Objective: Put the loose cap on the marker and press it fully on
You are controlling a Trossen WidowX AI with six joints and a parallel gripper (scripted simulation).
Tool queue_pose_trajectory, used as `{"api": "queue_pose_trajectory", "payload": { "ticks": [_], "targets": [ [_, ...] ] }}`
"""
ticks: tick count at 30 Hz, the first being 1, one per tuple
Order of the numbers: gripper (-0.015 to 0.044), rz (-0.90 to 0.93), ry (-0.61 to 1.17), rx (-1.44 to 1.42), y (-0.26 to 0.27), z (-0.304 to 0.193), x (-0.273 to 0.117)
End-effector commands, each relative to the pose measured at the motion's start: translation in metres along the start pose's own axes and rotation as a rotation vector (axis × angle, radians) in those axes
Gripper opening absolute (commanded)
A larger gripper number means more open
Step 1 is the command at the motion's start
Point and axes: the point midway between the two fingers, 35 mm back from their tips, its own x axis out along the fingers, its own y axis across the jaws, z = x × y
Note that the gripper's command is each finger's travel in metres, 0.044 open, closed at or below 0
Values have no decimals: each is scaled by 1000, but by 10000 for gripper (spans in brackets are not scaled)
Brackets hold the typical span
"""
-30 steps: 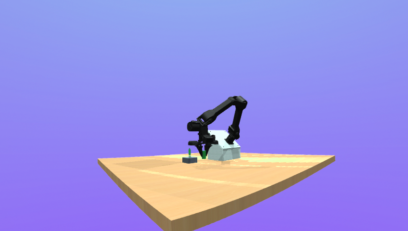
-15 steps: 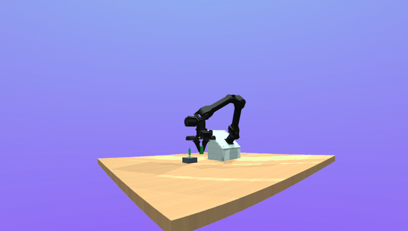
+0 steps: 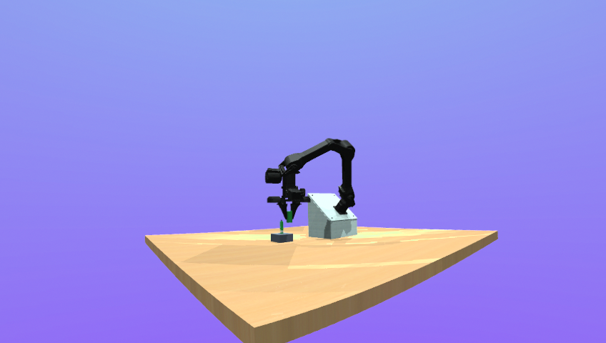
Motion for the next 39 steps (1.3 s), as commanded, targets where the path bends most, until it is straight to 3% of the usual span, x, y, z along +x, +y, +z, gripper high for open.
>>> {"api": "queue_pose_trajectory", "payload": {
  "ticks": [1, 17, 39],
  "targets": [
    [0, -1, 6, -3, -3, -14, -6],
    [0, 4, -7, -6, -4, -75, -28],
    [0, 4, -8, -7, -5, -76, -2]
  ]
}}
